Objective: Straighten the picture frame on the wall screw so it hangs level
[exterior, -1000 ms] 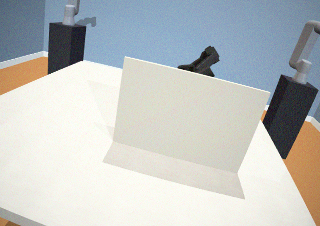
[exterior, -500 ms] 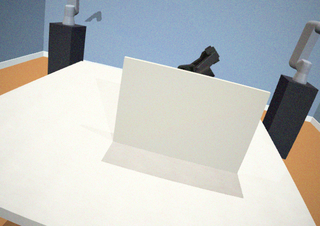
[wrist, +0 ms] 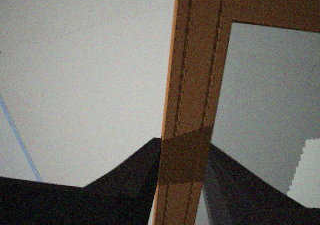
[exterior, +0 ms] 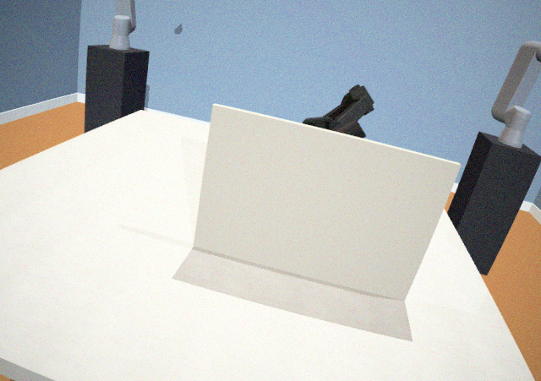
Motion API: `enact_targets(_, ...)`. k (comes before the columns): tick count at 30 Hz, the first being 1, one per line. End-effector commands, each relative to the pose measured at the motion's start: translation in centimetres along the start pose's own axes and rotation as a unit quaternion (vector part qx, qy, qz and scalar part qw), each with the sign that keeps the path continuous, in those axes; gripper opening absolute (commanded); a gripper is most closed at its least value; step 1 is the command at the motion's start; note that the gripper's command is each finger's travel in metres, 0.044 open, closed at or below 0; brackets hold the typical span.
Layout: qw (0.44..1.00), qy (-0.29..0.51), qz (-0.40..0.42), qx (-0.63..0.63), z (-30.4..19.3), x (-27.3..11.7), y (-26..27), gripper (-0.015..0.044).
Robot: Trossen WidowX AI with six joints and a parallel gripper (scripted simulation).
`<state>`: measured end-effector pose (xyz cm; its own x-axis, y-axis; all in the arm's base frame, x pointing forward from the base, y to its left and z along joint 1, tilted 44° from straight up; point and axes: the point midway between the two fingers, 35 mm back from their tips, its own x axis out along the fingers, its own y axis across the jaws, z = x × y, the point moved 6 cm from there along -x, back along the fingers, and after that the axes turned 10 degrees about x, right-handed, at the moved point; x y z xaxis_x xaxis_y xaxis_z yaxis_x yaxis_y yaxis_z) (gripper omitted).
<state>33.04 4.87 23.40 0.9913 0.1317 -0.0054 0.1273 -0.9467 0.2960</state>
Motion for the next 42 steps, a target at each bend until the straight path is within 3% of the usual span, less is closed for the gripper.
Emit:
enact_targets(1,1.0,0.0,0.001,-0.002,-0.02,0.03,0.03,0.0)
enact_targets(42,1.0,0.0,0.001,-0.002,-0.17,0.01,0.99,0.0)
